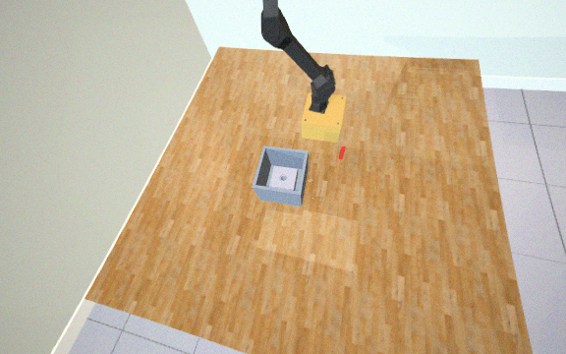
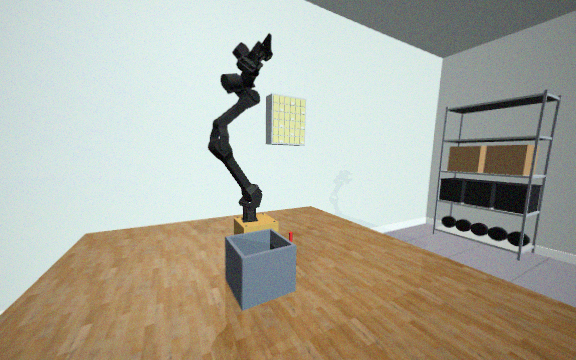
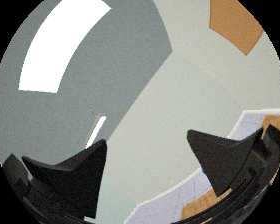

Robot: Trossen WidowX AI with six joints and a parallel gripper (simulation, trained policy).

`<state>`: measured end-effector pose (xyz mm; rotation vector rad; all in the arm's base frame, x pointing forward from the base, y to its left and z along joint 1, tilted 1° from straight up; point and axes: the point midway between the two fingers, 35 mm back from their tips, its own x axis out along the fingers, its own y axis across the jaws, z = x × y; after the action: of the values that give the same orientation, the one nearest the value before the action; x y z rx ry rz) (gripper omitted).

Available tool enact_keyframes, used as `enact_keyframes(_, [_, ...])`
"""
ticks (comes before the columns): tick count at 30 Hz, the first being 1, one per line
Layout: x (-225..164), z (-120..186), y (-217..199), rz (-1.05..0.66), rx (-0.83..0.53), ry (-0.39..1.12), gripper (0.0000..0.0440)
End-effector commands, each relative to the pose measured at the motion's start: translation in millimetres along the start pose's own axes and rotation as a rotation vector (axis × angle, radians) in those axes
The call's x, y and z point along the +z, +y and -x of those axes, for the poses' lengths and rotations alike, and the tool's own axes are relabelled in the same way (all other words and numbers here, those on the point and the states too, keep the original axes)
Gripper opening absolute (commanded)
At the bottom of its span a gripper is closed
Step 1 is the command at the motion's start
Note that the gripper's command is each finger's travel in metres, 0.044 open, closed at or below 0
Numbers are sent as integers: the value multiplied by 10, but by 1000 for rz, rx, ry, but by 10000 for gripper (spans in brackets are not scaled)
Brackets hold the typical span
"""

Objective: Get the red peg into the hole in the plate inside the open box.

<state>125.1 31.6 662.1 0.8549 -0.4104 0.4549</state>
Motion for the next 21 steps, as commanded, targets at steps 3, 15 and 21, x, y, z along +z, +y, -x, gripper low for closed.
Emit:
enact_keyframes(3, [-7,11,100,11,32,-26,440])
enact_keyframes(15, [-419,99,619,-76,197,-98,440])
enact_keyframes(21, [-814,84,802,-99,270,-59,440])
